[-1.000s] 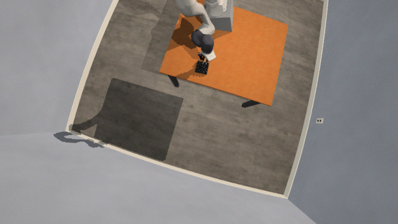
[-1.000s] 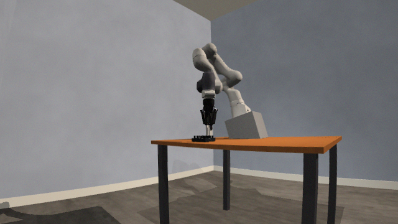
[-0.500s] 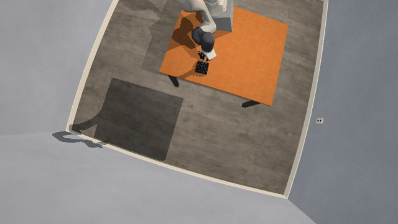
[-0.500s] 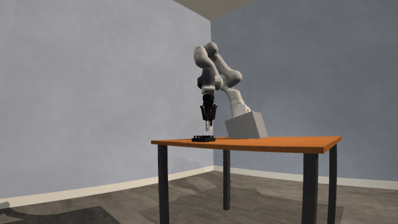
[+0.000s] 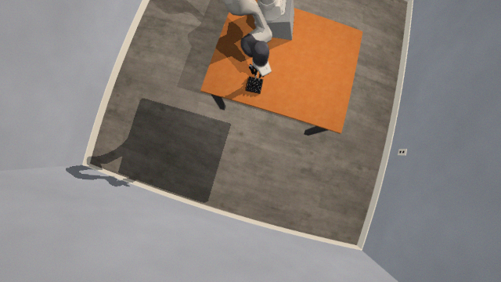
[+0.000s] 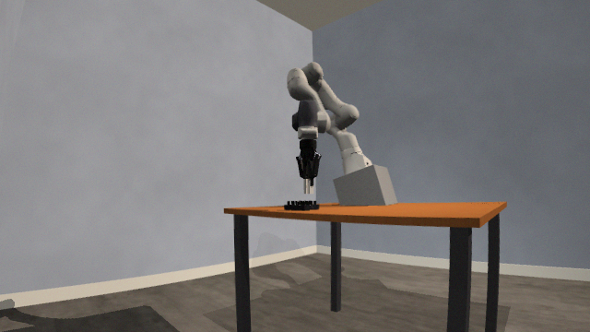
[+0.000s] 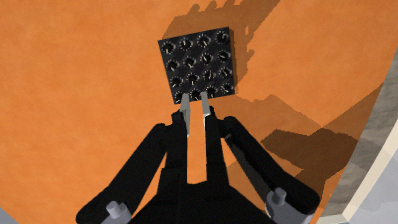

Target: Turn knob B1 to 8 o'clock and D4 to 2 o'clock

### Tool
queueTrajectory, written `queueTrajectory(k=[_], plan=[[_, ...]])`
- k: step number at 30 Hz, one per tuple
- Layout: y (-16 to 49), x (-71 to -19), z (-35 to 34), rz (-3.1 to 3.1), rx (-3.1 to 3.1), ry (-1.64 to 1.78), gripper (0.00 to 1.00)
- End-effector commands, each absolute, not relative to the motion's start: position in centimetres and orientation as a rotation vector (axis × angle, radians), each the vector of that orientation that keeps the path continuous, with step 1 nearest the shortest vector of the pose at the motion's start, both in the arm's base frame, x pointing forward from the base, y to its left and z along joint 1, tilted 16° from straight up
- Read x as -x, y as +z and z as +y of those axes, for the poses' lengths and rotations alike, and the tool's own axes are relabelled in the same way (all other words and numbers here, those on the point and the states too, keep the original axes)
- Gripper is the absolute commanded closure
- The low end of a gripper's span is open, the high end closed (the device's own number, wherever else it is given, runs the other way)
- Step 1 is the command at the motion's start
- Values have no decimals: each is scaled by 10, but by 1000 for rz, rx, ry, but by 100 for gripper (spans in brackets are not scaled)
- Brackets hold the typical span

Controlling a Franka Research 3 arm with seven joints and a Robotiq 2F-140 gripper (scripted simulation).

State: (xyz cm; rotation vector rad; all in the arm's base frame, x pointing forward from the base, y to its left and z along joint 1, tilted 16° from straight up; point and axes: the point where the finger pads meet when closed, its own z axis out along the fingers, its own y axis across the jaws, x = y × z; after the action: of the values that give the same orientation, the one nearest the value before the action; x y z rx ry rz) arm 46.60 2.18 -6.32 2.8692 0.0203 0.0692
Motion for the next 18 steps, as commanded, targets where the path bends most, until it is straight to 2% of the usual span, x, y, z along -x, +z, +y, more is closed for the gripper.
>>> queueTrajectory(k=[1, 18], plan=[[-60, -475, 16, -204, -2860, 98, 88], [-51, -496, 5, -658, -2799, 159, 88]])
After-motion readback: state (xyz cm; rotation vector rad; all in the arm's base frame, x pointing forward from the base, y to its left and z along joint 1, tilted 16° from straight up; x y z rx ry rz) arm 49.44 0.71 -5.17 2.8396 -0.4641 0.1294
